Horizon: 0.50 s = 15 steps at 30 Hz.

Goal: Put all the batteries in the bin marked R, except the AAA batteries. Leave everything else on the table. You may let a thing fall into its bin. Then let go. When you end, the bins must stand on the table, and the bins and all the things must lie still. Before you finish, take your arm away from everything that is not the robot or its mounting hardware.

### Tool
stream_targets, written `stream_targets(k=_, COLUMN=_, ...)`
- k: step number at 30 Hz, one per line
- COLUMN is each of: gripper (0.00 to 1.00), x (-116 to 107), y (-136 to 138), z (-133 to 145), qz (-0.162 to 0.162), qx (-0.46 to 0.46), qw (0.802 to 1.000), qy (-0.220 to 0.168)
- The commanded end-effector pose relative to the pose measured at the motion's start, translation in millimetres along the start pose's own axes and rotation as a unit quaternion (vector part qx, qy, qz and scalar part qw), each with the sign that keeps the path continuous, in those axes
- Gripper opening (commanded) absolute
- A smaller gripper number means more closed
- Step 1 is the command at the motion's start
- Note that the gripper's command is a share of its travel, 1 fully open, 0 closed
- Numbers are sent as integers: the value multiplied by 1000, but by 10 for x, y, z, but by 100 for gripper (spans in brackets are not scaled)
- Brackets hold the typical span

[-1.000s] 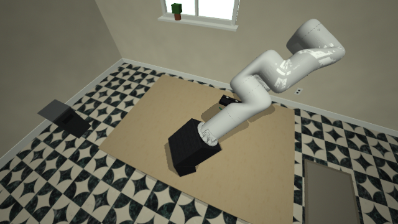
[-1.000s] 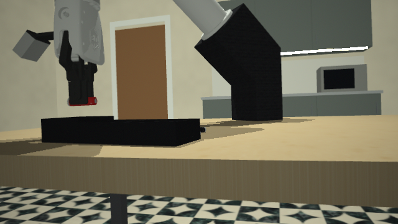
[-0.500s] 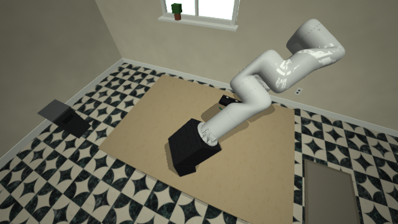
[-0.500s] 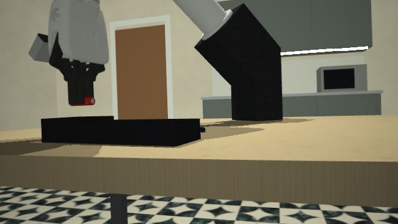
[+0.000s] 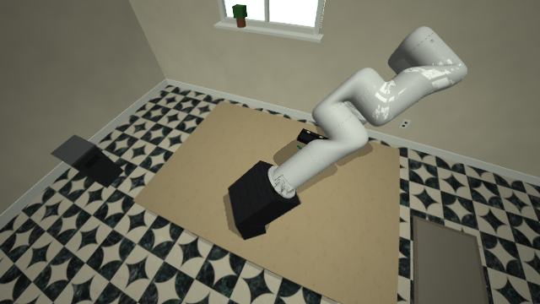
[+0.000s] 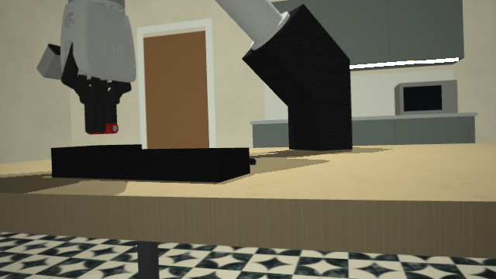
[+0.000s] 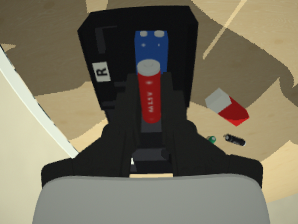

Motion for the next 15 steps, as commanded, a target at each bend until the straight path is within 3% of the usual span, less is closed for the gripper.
stream_targets(k=1, gripper=0, x=80, y=-6, z=2, qz=-1, qx=0, qw=1000, qy=0)
stream_targets(k=15, gripper=0, x=229, y=-8, z=2, qz=-1, qx=0, qw=1000, qy=0)
Point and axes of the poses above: the point where the finger pads meet when closed, its own x axis out along the fingers, its own y axis across the jaws, z = x × y, the point moved 7 cm from there along -x, back along the fingers, and after that the axes turned 12 degrees about x, right-handed, at the moved point
